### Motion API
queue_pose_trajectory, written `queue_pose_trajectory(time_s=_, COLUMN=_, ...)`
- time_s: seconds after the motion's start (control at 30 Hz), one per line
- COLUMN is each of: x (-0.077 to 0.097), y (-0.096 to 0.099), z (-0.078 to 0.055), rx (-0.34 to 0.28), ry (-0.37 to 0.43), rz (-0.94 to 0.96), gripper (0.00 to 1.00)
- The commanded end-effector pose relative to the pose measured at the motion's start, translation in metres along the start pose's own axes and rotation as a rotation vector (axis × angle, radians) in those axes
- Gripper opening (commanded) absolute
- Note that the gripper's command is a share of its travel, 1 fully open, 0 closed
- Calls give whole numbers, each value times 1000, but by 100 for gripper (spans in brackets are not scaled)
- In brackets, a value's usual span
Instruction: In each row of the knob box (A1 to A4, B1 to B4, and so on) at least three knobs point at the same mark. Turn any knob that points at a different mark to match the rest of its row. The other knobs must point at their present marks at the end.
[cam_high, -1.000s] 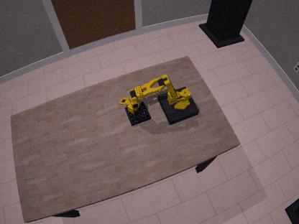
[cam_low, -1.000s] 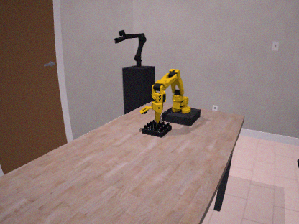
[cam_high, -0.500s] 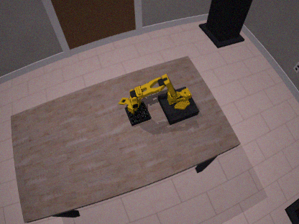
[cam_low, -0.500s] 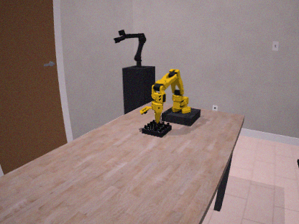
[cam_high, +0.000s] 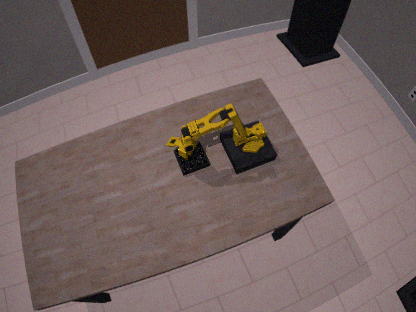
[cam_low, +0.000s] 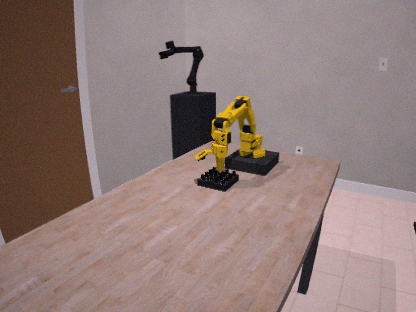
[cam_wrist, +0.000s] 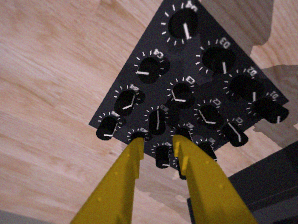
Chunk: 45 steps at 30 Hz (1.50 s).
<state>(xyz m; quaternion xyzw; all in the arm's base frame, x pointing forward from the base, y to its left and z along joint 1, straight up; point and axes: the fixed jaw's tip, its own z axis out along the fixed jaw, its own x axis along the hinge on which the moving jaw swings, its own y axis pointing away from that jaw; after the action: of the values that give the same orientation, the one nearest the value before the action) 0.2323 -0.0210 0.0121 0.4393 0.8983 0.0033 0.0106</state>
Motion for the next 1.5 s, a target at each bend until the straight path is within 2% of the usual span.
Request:
queue_pose_trajectory(time_s=0.0, x=7, y=-1, z=7, rx=14, ry=15, rz=-3, gripper=10)
queue_pose_trajectory(time_s=0.83, x=8, y=-2, z=9, rx=14, ry=15, rz=-3, gripper=10)
queue_pose_trajectory(time_s=1.47, x=6, y=0, z=5, rx=14, ry=15, rz=-3, gripper=10)
